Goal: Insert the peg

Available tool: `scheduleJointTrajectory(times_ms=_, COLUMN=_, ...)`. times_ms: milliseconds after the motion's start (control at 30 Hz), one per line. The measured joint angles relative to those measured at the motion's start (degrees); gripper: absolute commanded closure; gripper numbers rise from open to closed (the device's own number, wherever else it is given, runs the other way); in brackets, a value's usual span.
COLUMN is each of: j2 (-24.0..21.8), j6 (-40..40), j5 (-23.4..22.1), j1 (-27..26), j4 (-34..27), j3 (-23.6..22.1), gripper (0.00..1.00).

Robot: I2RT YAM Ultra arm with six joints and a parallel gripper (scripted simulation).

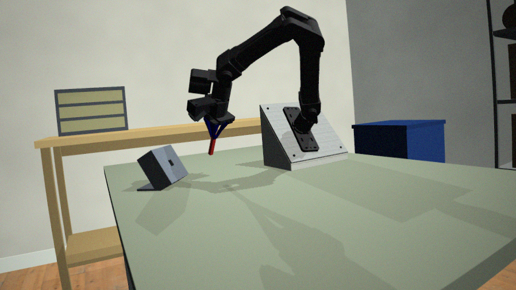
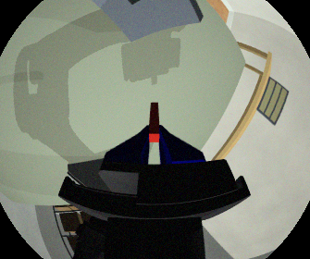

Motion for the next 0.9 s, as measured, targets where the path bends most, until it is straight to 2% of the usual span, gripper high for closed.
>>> scheduleJointTrajectory(times_ms=900, j2=-8.98, j6=2.49, j5=5.03, j1=6.82, j4=8.61, j3=-6.62, gripper=1.0)
